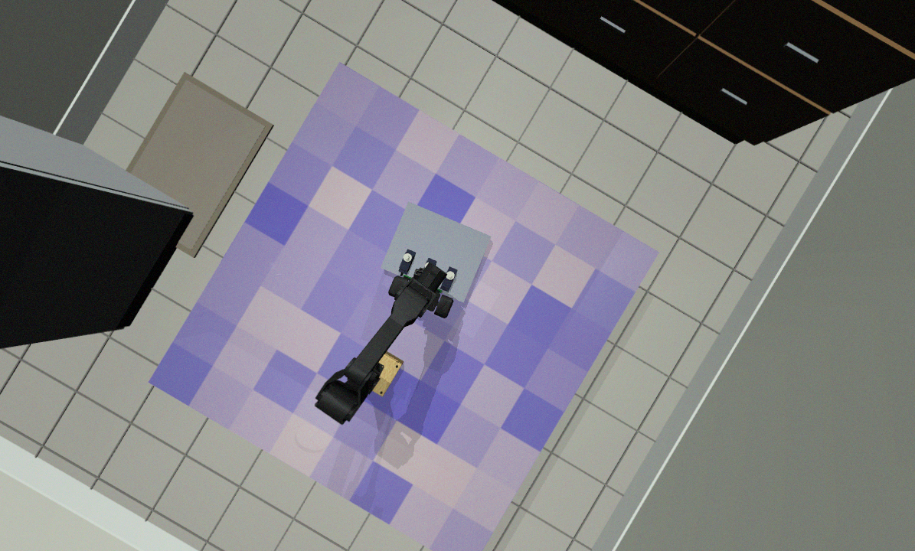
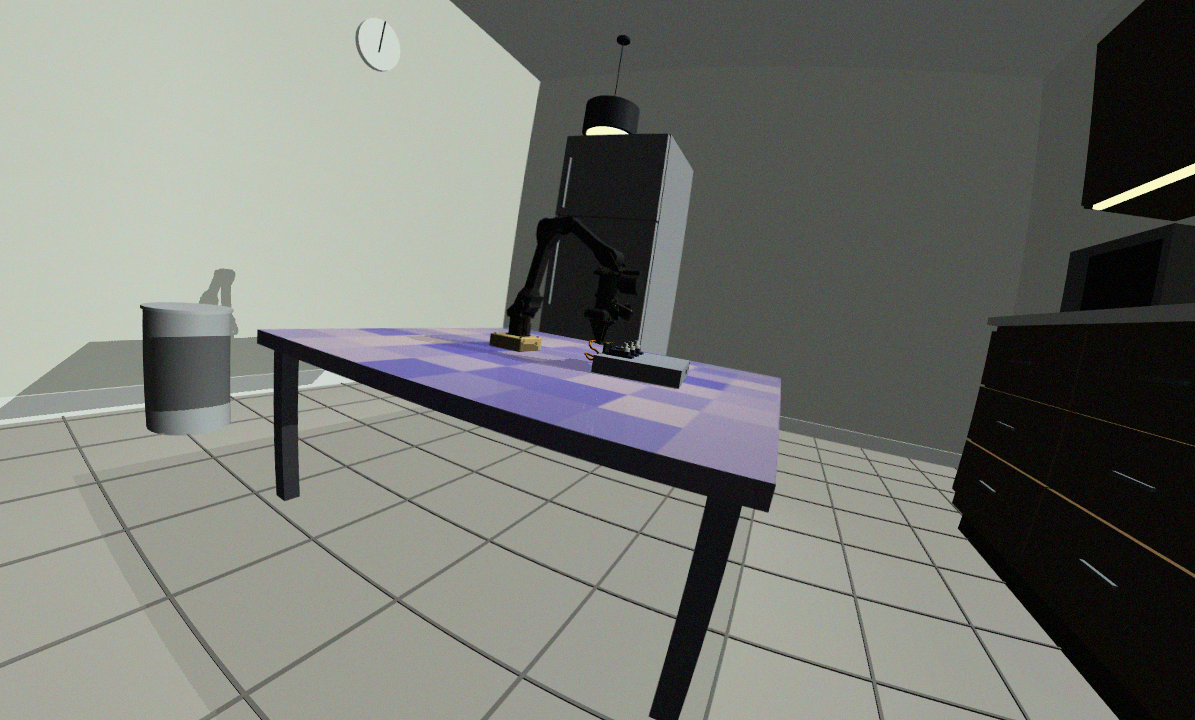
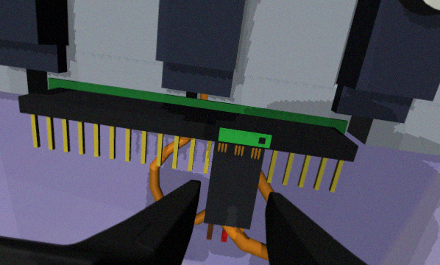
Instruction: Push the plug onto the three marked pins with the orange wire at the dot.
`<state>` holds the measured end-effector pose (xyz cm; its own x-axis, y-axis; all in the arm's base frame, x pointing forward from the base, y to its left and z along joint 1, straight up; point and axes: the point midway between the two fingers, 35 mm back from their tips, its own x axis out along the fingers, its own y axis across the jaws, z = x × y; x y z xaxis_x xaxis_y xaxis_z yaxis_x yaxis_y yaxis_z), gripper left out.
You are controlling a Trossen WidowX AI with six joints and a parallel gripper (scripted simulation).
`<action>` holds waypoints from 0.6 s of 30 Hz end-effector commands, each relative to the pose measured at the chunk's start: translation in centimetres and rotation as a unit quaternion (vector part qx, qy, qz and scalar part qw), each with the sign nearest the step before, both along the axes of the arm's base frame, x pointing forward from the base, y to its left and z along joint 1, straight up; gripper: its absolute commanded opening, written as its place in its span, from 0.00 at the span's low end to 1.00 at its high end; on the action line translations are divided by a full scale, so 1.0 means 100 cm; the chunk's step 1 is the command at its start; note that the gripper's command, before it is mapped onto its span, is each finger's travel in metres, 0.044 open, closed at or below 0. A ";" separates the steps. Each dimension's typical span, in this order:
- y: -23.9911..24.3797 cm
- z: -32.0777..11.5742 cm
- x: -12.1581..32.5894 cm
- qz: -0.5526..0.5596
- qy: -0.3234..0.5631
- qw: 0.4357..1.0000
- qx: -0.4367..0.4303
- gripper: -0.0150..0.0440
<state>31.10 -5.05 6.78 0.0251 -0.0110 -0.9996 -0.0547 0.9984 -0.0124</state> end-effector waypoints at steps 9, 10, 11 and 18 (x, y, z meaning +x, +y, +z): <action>0.000 0.059 -0.002 0.001 0.001 1.000 0.000 1.00; 0.000 0.059 -0.002 0.001 0.001 1.000 0.000 1.00; 0.000 0.059 -0.002 0.001 0.001 1.000 0.000 1.00; 0.000 0.059 -0.002 0.001 0.001 1.000 0.000 1.00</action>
